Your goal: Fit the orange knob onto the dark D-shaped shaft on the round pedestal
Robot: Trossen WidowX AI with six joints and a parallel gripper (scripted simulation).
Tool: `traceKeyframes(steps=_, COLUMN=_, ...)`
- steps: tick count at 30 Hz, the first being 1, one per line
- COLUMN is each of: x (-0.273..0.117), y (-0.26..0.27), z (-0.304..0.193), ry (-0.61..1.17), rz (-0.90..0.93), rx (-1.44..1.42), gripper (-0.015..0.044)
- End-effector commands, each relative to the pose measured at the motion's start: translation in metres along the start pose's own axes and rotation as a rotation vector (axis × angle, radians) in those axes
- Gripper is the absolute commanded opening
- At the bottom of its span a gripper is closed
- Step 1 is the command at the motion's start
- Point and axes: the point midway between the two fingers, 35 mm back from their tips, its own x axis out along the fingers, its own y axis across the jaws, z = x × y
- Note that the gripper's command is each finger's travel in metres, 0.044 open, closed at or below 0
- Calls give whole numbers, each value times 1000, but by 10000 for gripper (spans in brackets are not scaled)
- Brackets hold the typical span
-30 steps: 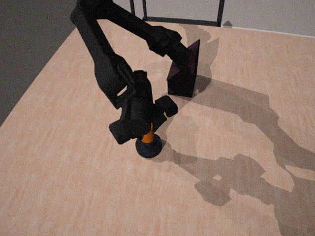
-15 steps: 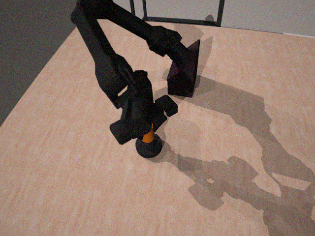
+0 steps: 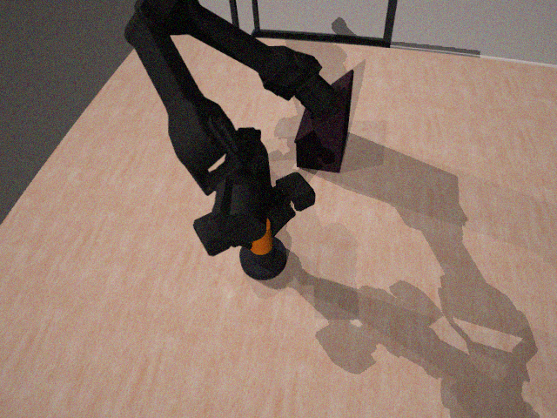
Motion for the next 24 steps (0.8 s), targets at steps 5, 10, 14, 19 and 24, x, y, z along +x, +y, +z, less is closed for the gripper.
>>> traceKeyframes(steps=5, x=6, y=-1, z=0, ry=-1, rz=2, rx=-10, gripper=0)
traceKeyframes(steps=10, x=9, y=-1, z=0, ry=-2, rz=2, rx=-45, gripper=0)
traceKeyframes(steps=14, x=10, y=-1, z=1, ry=-2, rz=2, rx=-73, gripper=0)
traceKeyframes(steps=19, x=8, y=0, z=0, ry=2, rz=1, rx=-50, gripper=0)
traceKeyframes(steps=24, x=8, y=0, z=0, ry=2, rz=1, rx=-50, gripper=53)
